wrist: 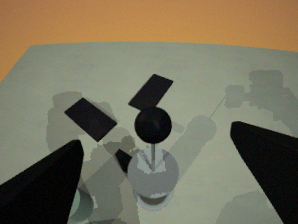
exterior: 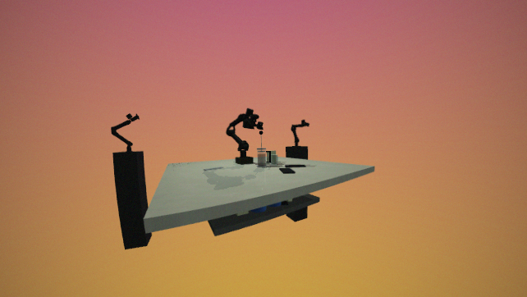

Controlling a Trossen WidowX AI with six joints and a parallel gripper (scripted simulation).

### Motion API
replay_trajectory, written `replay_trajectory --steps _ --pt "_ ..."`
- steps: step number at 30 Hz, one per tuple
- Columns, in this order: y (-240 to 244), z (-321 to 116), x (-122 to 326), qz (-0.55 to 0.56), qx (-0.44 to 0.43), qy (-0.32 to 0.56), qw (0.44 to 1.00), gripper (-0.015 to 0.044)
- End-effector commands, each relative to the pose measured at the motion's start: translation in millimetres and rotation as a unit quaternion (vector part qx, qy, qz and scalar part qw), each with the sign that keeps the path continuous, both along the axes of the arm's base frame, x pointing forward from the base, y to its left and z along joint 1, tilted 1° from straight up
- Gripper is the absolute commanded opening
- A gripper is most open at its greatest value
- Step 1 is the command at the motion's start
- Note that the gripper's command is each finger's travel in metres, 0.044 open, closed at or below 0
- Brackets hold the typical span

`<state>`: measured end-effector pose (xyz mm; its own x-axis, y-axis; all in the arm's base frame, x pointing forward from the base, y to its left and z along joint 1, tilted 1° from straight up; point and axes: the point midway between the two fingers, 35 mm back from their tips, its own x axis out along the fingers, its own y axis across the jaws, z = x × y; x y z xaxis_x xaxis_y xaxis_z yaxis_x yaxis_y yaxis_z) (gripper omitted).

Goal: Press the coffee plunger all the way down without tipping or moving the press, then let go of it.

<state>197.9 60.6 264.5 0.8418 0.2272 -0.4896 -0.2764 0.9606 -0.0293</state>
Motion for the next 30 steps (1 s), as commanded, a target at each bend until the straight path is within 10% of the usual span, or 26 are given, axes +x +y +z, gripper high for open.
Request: replay_trajectory --steps 1,30 --pt "-0.2 -10.4 0.4 -0.003 0.006 0.001 1.000 0.0440" --pt "8.8 -29.8 34.5 -0.003 0.007 0.000 1.000 0.0440"
